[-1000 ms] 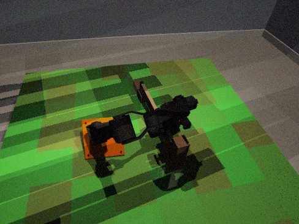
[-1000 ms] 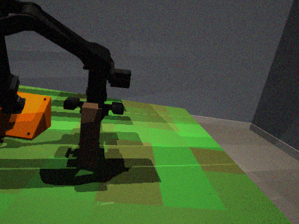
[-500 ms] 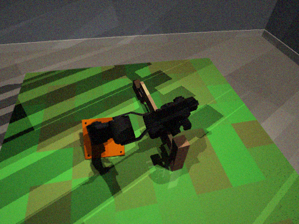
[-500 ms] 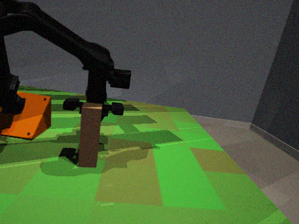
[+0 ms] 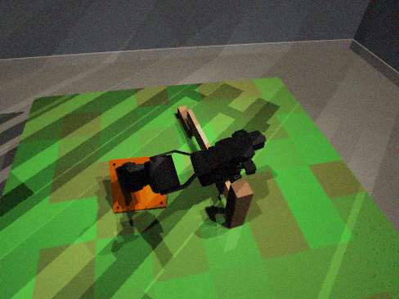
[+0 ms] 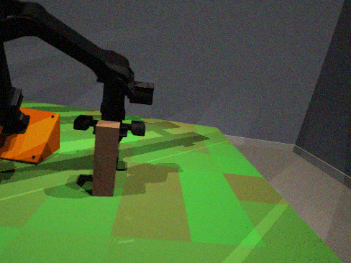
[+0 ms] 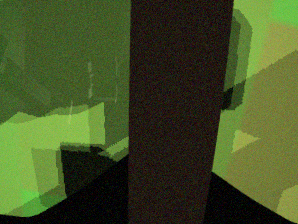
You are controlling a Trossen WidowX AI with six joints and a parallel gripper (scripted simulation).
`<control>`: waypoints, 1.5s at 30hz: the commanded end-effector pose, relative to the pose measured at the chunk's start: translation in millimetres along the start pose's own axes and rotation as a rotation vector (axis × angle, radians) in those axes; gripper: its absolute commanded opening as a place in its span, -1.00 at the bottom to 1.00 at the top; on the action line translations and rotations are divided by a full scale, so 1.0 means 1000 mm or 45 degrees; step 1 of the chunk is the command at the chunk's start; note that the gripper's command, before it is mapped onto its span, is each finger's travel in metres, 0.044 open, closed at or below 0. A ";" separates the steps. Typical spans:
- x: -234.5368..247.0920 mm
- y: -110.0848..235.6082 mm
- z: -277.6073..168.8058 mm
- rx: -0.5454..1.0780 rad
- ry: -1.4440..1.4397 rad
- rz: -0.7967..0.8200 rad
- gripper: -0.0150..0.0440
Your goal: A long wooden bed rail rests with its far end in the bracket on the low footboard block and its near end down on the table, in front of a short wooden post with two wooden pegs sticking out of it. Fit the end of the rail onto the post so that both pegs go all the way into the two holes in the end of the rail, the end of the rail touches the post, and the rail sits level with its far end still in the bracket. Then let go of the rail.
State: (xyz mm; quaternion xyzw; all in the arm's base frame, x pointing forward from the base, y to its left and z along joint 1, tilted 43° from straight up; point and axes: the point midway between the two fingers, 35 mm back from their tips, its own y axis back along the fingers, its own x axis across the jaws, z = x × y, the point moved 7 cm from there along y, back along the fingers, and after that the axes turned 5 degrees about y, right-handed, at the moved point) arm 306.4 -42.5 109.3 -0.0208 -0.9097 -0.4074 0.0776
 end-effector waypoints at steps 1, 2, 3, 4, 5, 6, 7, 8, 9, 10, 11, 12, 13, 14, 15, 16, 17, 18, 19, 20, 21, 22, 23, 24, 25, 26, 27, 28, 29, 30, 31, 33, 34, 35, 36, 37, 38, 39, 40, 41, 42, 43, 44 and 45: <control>0.000 0.002 -0.003 0.002 0.000 -0.005 -0.49; 0.000 0.002 -0.003 0.002 0.000 -0.005 -0.49; 0.000 0.002 -0.003 0.002 0.000 -0.005 -0.49; 0.000 0.002 -0.004 0.002 0.000 -0.005 -0.49; 0.000 0.002 -0.004 0.002 0.000 -0.005 -0.49; 0.000 0.002 -0.004 0.002 0.000 -0.005 -0.49; 0.000 0.002 -0.004 0.002 0.000 -0.005 -0.49; 0.000 0.002 -0.005 0.002 0.000 -0.005 -0.49; 0.000 0.002 -0.005 0.003 0.000 -0.005 -0.49; 0.000 0.002 -0.005 0.003 0.000 -0.005 -0.49; 0.000 0.002 -0.006 0.003 0.000 -0.005 -0.49; 0.001 0.002 -0.006 0.003 0.000 -0.005 -0.49; 0.001 0.003 -0.006 0.003 0.000 -0.005 -0.49; 0.001 0.003 -0.007 0.003 0.000 -0.005 -0.49; 0.001 0.003 -0.007 0.003 0.000 -0.005 -0.49; 0.001 0.003 -0.007 0.003 0.000 -0.005 -0.49; 0.001 0.003 -0.008 0.003 0.000 -0.005 -0.49; 0.001 0.003 -0.008 0.003 0.000 -0.005 -0.49; 0.001 0.003 -0.008 0.003 0.000 -0.005 -0.49; 0.001 0.003 -0.009 0.003 0.000 -0.005 -0.49; 0.001 0.002 -0.009 0.003 0.000 -0.005 -0.49; 0.001 0.002 -0.009 0.003 0.000 -0.005 -0.49; 0.001 0.002 -0.009 0.003 0.000 -0.005 -0.49; 0.001 0.002 -0.010 0.003 0.000 -0.005 -0.49; 0.001 0.002 -0.010 0.003 0.000 -0.005 -0.49; 0.001 0.002 -0.010 0.003 0.000 -0.005 -0.49; 0.001 0.002 -0.010 0.003 0.000 -0.005 -0.49; 0.001 0.002 -0.010 0.003 0.000 -0.005 -0.49; 0.001 0.002 -0.010 0.003 0.000 -0.005 -0.49; 0.001 0.002 -0.010 0.003 0.000 -0.005 -0.49; 0.001 0.002 -0.010 0.003 0.000 -0.005 -0.49; 0.001 0.002 -0.010 0.003 0.000 -0.005 -0.49; 0.001 0.002 -0.010 0.003 0.000 -0.005 -0.49; 0.001 0.001 -0.010 0.003 0.000 -0.005 -0.49; 0.001 0.001 -0.010 0.003 0.000 -0.005 -0.49; 0.001 0.001 -0.010 0.003 0.000 -0.005 -0.49; 0.001 0.001 -0.010 0.003 0.000 -0.005 -0.49; 0.001 0.001 -0.010 0.003 0.000 -0.005 -0.49; 0.001 0.001 -0.010 0.003 0.000 -0.005 -0.49; 0.001 0.001 -0.010 0.003 0.000 -0.005 -0.49; 0.001 0.001 -0.010 0.003 0.000 -0.005 -0.49; 0.001 0.001 -0.010 0.003 0.000 -0.005 -0.49; 0.001 0.001 -0.010 0.003 0.000 -0.005 -0.49; 0.001 0.001 -0.010 0.003 0.000 -0.005 -0.49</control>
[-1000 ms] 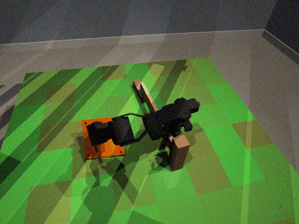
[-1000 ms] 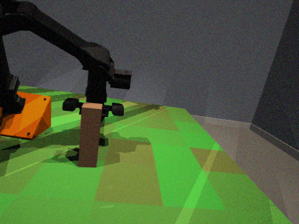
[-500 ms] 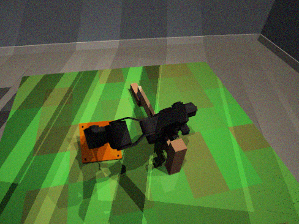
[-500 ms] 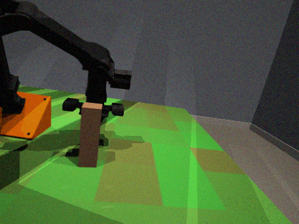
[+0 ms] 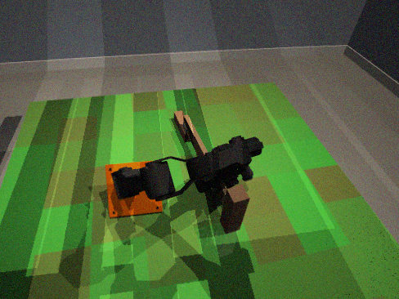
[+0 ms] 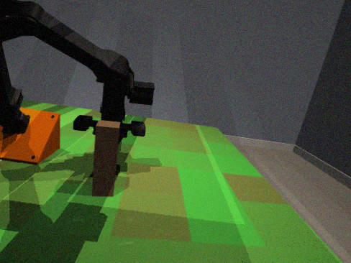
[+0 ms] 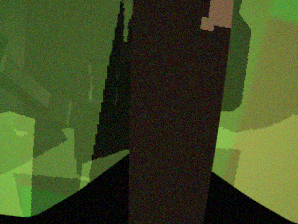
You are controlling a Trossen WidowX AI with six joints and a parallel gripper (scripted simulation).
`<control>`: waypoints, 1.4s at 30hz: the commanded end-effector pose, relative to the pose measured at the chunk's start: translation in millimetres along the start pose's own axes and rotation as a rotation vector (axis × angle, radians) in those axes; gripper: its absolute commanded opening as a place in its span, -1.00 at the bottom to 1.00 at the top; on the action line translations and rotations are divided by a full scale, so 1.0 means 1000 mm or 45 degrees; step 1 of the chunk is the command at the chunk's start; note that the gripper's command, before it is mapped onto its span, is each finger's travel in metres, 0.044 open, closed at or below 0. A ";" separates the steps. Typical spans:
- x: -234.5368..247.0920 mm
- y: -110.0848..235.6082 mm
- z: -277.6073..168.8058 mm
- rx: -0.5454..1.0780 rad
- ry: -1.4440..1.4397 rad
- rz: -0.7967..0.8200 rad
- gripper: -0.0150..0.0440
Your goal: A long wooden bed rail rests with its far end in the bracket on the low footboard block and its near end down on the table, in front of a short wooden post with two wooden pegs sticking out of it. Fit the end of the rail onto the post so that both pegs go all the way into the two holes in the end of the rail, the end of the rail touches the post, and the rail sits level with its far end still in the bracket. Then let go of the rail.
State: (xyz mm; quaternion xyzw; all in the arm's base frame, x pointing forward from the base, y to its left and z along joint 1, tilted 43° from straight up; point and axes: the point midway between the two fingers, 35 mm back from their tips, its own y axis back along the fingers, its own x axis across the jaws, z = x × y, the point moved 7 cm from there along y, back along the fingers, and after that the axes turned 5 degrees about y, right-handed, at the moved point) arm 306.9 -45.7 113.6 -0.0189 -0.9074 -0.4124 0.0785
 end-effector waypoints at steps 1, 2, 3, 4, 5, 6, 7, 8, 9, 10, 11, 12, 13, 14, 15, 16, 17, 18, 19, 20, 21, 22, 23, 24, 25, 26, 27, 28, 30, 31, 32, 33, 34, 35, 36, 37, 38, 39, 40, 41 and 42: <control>0.001 0.000 -0.004 0.016 -0.005 -0.001 -0.49; 0.001 0.000 -0.004 0.016 -0.005 -0.001 -0.49; 0.001 0.000 -0.005 0.016 -0.005 -0.001 -0.49; 0.001 0.000 -0.005 0.016 -0.005 -0.001 -0.49; 0.001 0.000 -0.005 0.016 -0.005 -0.001 -0.49; 0.001 0.000 -0.005 0.017 -0.005 -0.001 -0.49; 0.001 0.000 -0.005 0.017 -0.005 -0.001 -0.49; 0.001 0.000 -0.006 0.017 -0.005 -0.001 -0.49; 0.001 0.000 -0.006 0.017 -0.005 -0.001 -0.49; 0.001 0.000 -0.006 0.017 -0.005 -0.001 -0.49; 0.001 0.000 -0.007 0.017 -0.005 -0.001 -0.49; 0.001 0.000 -0.007 0.017 -0.005 -0.001 -0.49; 0.001 0.000 -0.007 0.017 -0.005 -0.001 -0.49; 0.001 0.000 -0.007 0.017 -0.005 -0.001 -0.49; 0.001 0.000 -0.008 0.017 -0.005 -0.001 -0.49; 0.001 0.000 -0.008 0.017 -0.005 -0.001 -0.49; 0.001 0.000 -0.008 0.017 -0.005 -0.001 -0.49; 0.001 0.000 -0.009 0.017 -0.005 -0.001 -0.49; 0.001 0.000 -0.009 0.017 -0.005 -0.001 -0.49; 0.001 0.000 -0.009 0.017 -0.005 -0.001 -0.49; 0.001 0.000 -0.010 0.017 -0.005 -0.001 -0.49; 0.001 0.000 -0.010 0.017 -0.005 -0.001 -0.49; 0.001 0.000 -0.010 0.017 -0.005 -0.001 -0.49; 0.001 0.001 -0.011 0.017 -0.005 -0.001 -0.49; 0.001 0.001 -0.011 0.017 -0.005 -0.001 -0.49; 0.001 0.001 -0.011 0.017 -0.005 -0.001 -0.49; 0.001 0.001 -0.011 0.017 -0.005 -0.001 -0.49; 0.001 -0.001 -0.009 0.011 -0.006 0.003 -0.40; 0.001 -0.001 -0.009 0.011 -0.006 0.003 -0.22; 0.001 -0.001 -0.009 0.011 -0.006 0.003 -0.14; 0.001 -0.001 -0.009 0.011 -0.006 0.003 -0.05; 0.001 -0.001 -0.009 0.011 -0.006 0.003 0.04; 0.001 -0.001 -0.009 0.011 -0.006 0.003 0.13; 0.001 -0.001 -0.009 0.011 -0.006 0.003 0.22; 0.001 -0.001 -0.009 0.011 -0.006 0.003 0.31; 0.001 -0.001 -0.009 0.011 -0.006 0.003 0.40; 0.001 -0.001 -0.009 0.011 -0.006 0.003 0.49; 0.001 -0.001 -0.009 0.011 -0.006 0.003 0.58; 0.001 -0.001 -0.009 0.011 -0.006 0.003 0.67; 0.001 -0.001 -0.009 0.011 -0.006 0.003 0.75; 0.001 -0.001 -0.009 0.011 -0.006 0.003 0.84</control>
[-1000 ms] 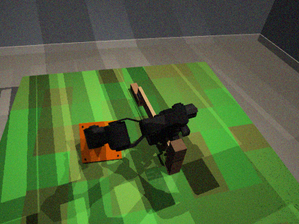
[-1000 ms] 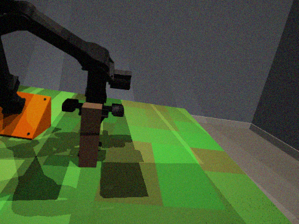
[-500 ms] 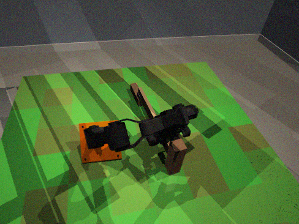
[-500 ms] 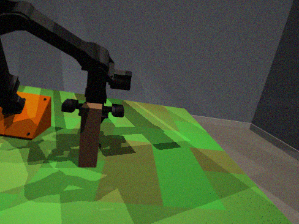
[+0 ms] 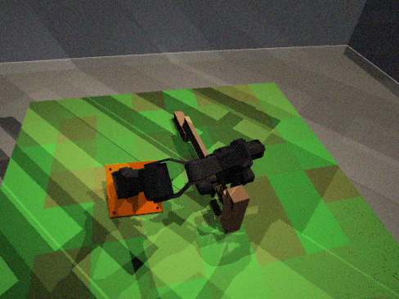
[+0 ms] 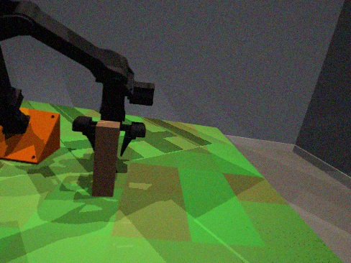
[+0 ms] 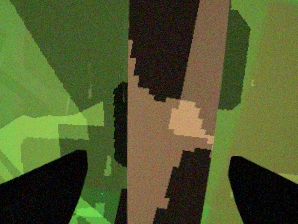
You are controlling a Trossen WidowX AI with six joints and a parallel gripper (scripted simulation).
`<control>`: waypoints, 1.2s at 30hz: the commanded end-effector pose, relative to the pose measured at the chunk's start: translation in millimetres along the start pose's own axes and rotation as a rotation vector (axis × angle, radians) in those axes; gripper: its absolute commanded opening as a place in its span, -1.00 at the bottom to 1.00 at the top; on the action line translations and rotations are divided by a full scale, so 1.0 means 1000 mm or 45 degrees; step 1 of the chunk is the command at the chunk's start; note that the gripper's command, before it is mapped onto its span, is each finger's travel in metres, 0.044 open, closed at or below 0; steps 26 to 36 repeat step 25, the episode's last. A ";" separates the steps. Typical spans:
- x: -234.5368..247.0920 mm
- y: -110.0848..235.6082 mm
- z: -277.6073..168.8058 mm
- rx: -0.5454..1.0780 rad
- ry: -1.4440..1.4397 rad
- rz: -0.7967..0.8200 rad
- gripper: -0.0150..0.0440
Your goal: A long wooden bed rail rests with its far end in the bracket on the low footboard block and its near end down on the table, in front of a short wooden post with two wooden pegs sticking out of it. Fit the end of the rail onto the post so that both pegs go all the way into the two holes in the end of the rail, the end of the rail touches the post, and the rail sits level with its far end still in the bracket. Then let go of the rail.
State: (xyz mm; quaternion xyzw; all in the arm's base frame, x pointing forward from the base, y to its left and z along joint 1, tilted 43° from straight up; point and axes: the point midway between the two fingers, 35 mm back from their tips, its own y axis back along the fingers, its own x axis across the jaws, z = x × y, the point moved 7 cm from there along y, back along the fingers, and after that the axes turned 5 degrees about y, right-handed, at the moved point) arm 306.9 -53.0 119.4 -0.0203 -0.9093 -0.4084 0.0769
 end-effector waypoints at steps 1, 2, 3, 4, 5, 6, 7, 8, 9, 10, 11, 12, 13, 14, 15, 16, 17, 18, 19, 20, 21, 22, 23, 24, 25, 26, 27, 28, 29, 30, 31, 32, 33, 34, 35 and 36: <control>0.000 0.000 0.000 0.000 0.000 0.000 0.93; 0.000 0.000 0.000 0.000 0.000 0.000 1.00; 0.000 0.000 0.000 0.000 0.000 0.000 1.00; 0.000 0.000 0.000 0.000 0.000 0.000 1.00; 0.000 0.000 0.000 0.000 0.000 0.000 1.00; 0.000 0.000 0.000 0.000 0.000 0.000 1.00; 0.000 0.001 0.002 0.000 0.000 0.000 1.00; -0.001 0.006 0.007 -0.001 0.001 -0.001 1.00; -0.002 0.015 0.016 -0.001 0.001 -0.002 1.00; -0.002 0.023 0.024 0.000 0.001 -0.003 1.00; -0.002 0.028 0.029 0.001 0.001 -0.004 1.00; -0.002 0.030 0.031 0.002 0.001 -0.004 1.00; -0.002 0.030 0.031 0.002 0.001 -0.004 1.00; -0.002 0.030 0.031 0.002 0.001 -0.004 1.00; -0.002 0.030 0.031 0.002 0.001 -0.004 1.00; -0.002 0.030 0.031 0.002 0.001 -0.004 1.00; -0.002 0.030 0.031 0.002 0.001 -0.004 1.00; -0.002 0.030 0.031 0.002 0.001 -0.004 1.00; -0.002 0.030 0.031 0.002 0.001 -0.004 1.00; -0.002 0.030 0.031 0.002 0.001 -0.004 1.00; -0.002 0.030 0.031 0.002 0.001 -0.004 1.00; -0.002 0.030 0.031 0.002 0.001 -0.004 1.00; -0.002 0.030 0.031 0.002 0.001 -0.004 1.00; -0.002 0.030 0.031 0.002 0.001 -0.004 1.00; -0.002 0.030 0.031 0.002 0.001 -0.004 1.00; -0.002 0.030 0.031 0.002 0.001 -0.004 1.00; -0.002 0.030 0.031 0.002 0.001 -0.004 1.00; -0.002 0.030 0.031 0.002 0.001 -0.004 1.00; -0.002 0.030 0.031 0.002 0.001 -0.004 1.00; -0.002 0.030 0.031 0.002 0.001 -0.004 1.00; -0.002 0.030 0.031 0.002 0.001 -0.004 1.00; -0.002 0.030 0.031 0.002 0.001 -0.004 1.00; -0.002 0.030 0.031 0.002 0.001 -0.004 1.00; -0.002 0.030 0.031 0.002 0.001 -0.004 1.00; -0.002 0.030 0.031 0.002 0.001 -0.004 1.00; -0.002 0.030 0.031 0.002 0.001 -0.004 1.00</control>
